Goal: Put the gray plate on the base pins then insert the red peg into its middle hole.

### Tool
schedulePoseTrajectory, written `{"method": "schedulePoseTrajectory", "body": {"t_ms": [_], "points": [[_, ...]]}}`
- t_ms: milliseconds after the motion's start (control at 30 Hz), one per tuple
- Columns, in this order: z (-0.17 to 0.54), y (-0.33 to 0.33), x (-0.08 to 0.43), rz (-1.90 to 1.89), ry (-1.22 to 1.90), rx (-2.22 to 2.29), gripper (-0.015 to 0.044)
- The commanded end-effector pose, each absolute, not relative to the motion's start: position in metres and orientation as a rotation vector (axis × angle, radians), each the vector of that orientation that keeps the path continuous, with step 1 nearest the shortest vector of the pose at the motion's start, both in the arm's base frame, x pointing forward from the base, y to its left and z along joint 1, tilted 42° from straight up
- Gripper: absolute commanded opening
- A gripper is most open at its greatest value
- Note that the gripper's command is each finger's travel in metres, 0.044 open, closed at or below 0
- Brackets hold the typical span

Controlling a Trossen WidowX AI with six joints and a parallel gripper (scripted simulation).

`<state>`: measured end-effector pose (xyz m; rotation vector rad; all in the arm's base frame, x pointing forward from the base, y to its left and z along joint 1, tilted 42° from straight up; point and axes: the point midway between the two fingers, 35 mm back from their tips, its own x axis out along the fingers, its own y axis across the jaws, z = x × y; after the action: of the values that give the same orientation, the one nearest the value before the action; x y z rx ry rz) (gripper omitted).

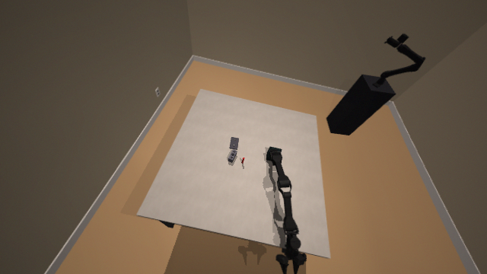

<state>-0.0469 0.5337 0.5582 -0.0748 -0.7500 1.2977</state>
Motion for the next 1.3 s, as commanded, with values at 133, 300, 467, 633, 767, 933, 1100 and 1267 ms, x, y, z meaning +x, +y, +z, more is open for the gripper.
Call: {"method": "schedulePoseTrajectory", "body": {"t_ms": [133,300,467,633,767,933,1100,1267], "points": [[0.548,0.539,-0.03,1.288,-0.723,-0.109,0.044],[0.52,0.549,0.029,1.243,-0.673,-0.254,0.044],[0.522,0.53,0.099,1.147,-0.66,-0.31,0.044],[0.504,0.51,0.167,1.059,-0.606,-0.439,0.044],[0.489,0.488,0.216,1.007,-0.543,-0.52,0.044],[0.47,0.455,0.275,0.937,-0.458,-0.605,0.044],[0.438,0.417,0.335,0.864,-0.362,-0.727,0.044],[0.401,0.371,0.387,0.818,-0.242,-0.853,0.044]]}}
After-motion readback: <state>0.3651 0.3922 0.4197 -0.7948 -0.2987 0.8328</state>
